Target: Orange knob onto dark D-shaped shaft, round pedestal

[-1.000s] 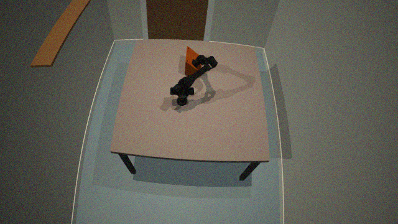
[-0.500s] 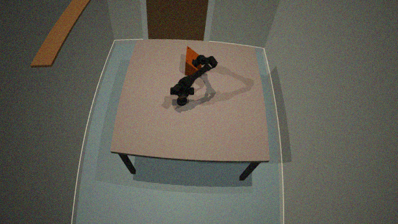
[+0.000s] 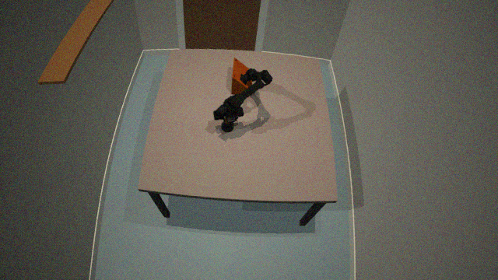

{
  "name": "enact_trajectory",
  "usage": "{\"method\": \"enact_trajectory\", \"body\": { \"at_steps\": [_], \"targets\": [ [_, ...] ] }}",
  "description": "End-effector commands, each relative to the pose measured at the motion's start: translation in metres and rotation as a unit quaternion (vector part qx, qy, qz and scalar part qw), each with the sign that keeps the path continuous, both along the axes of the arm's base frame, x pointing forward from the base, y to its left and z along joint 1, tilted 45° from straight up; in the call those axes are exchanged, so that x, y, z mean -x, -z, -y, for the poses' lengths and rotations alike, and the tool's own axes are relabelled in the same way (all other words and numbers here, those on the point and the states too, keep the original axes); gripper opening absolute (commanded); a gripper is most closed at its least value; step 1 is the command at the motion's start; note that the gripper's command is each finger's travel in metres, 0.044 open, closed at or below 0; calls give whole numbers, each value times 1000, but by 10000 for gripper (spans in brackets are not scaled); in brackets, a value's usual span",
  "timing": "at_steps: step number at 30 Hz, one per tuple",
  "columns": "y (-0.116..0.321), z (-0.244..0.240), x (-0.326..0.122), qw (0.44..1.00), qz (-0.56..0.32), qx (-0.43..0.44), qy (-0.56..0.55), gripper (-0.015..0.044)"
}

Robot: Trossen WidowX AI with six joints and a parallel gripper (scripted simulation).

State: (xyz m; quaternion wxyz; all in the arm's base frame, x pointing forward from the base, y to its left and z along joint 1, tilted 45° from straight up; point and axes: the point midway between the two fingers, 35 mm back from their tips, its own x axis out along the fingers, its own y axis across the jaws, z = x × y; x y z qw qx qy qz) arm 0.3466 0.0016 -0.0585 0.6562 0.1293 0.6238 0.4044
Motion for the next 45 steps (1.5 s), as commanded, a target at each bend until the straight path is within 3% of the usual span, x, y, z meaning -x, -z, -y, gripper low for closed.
{"method": "enact_trajectory", "body": {
  "at_steps": [1, 40, 45],
  "targets": [
    [-3, 1, -4, 1000, 14, -1, -7, 0],
    [0, 3, -2, 1000, 14, -1, -7, 0],
    [-1, 3, -3, 997, 57, -8, -52, 0]
  ]
}}
